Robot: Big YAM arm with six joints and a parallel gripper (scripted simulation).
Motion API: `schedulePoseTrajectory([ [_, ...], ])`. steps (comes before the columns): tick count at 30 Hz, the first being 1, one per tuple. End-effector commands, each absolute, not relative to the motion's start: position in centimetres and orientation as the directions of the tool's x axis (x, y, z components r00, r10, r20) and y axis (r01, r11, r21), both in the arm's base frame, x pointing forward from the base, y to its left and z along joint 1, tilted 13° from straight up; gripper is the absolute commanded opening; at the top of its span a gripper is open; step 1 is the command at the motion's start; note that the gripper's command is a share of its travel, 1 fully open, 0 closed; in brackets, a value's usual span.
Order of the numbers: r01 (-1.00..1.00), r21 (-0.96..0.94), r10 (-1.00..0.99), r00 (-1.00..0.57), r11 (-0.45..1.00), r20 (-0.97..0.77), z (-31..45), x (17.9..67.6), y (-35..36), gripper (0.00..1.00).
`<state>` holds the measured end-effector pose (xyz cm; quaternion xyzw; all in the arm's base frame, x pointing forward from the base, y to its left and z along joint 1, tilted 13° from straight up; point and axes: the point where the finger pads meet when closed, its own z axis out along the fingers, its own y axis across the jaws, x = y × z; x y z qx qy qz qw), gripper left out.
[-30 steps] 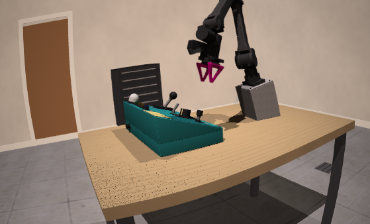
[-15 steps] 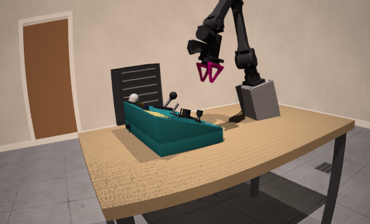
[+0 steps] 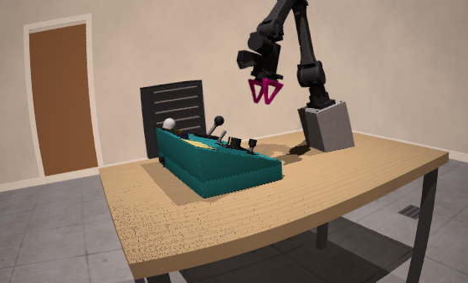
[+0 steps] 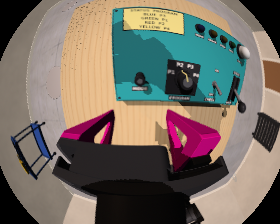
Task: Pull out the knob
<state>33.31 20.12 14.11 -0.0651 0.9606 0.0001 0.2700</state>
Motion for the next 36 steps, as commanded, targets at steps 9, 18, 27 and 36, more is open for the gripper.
schedulePoseTrajectory([
  [9,-0.118,-0.001,-0.098,-0.819,0.993,-0.566,17.4,35.0,21.5,0.70],
  [18,-0.118,-0.001,-0.098,-0.819,0.993,-0.566,17.4,35.0,21.5,0.70],
  [27,-0.116,0.003,-0.093,-0.813,0.993,-0.574,17.1,35.6,21.7,0.70],
  [36,-0.122,-0.012,-0.108,-0.823,0.993,-0.557,15.0,35.7,21.0,0.70],
])
